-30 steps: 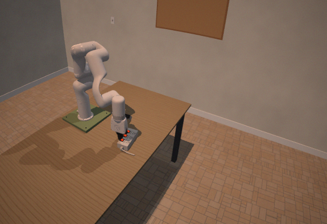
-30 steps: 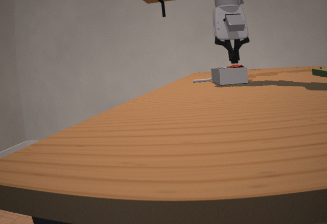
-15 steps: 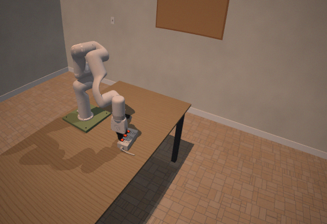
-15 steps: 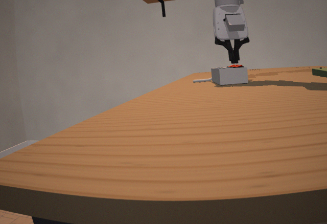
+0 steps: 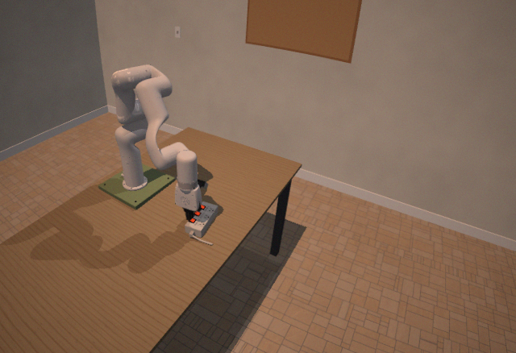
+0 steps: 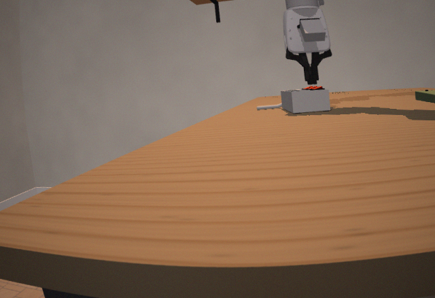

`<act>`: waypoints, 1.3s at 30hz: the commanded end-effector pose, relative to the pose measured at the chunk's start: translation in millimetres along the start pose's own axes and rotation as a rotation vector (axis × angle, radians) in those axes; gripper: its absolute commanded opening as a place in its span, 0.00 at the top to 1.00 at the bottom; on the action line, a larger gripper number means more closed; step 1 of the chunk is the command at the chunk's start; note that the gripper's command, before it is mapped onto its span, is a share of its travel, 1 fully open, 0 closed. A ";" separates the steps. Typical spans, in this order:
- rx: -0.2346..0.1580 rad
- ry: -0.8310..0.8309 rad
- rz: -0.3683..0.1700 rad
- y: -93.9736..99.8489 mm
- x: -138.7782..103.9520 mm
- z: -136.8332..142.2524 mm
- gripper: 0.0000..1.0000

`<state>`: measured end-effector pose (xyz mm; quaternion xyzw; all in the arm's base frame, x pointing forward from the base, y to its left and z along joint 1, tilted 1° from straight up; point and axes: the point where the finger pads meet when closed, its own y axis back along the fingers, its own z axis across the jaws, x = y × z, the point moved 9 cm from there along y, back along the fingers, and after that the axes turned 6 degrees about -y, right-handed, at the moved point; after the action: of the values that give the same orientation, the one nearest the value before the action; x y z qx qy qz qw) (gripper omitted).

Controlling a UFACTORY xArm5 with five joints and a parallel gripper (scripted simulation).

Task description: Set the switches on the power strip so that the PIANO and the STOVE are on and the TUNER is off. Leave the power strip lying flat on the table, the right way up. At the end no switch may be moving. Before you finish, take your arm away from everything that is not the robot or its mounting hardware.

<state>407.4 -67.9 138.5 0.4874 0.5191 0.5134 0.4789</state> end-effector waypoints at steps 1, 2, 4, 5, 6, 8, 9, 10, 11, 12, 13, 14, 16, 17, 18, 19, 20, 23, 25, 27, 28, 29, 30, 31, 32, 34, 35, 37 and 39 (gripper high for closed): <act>-0.003 0.000 -0.001 1.2 -0.2 0.9 1.00; -0.003 0.000 -0.001 1.2 -0.2 0.9 1.00; -0.003 0.000 -0.001 1.2 -0.2 0.9 1.00; -0.003 0.000 -0.001 1.2 -0.2 0.9 1.00; -0.003 0.000 -0.001 1.2 -0.2 0.9 1.00; -0.003 0.000 -0.001 1.1 -0.2 0.9 1.00; -0.003 0.000 -0.001 1.1 -0.2 0.9 1.00; -0.003 0.000 -0.001 1.0 -0.2 0.9 1.00; -0.003 0.000 -0.001 0.9 -0.2 0.9 1.00; -0.003 0.000 -0.001 0.7 -0.2 0.9 1.00; -0.003 0.000 -0.001 0.5 -0.3 0.9 1.00; -0.003 0.000 -0.001 0.3 -0.3 0.9 1.00; -0.003 0.000 -0.001 -0.3 -0.3 0.9 1.00; -0.003 0.000 -0.001 -0.7 -0.3 0.9 1.00; -0.003 0.000 -0.001 -1.0 -0.3 0.9 1.00; -0.003 0.000 -0.001 -1.4 -0.3 0.9 1.00; -0.003 0.000 -0.001 -1.9 -0.3 0.9 1.00; -0.003 0.000 -0.001 -2.3 -0.3 0.9 1.00; -0.003 0.000 -0.001 -3.2 -0.4 0.9 1.00; -0.003 0.000 -0.001 -4.1 -0.4 0.8 1.00; -0.003 0.000 -0.001 -4.5 -0.4 0.8 1.00; -0.003 0.000 -0.001 -5.0 -0.4 0.8 1.00; -0.003 0.000 -0.001 -5.4 -0.4 0.8 1.00; -0.003 0.000 -0.001 -5.7 -0.5 0.8 1.00; -0.003 0.000 -0.001 -6.1 -0.5 0.8 1.00; -0.003 0.000 -0.001 -6.7 -0.5 0.8 1.00; -0.003 0.000 -0.001 -6.9 -0.5 0.7 1.00; -0.003 0.000 -0.001 -7.3 -0.5 0.7 1.00; -0.003 0.000 -0.001 -7.3 -0.5 0.7 1.00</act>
<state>407.4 -68.2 131.2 0.4870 0.5188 0.5137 0.4793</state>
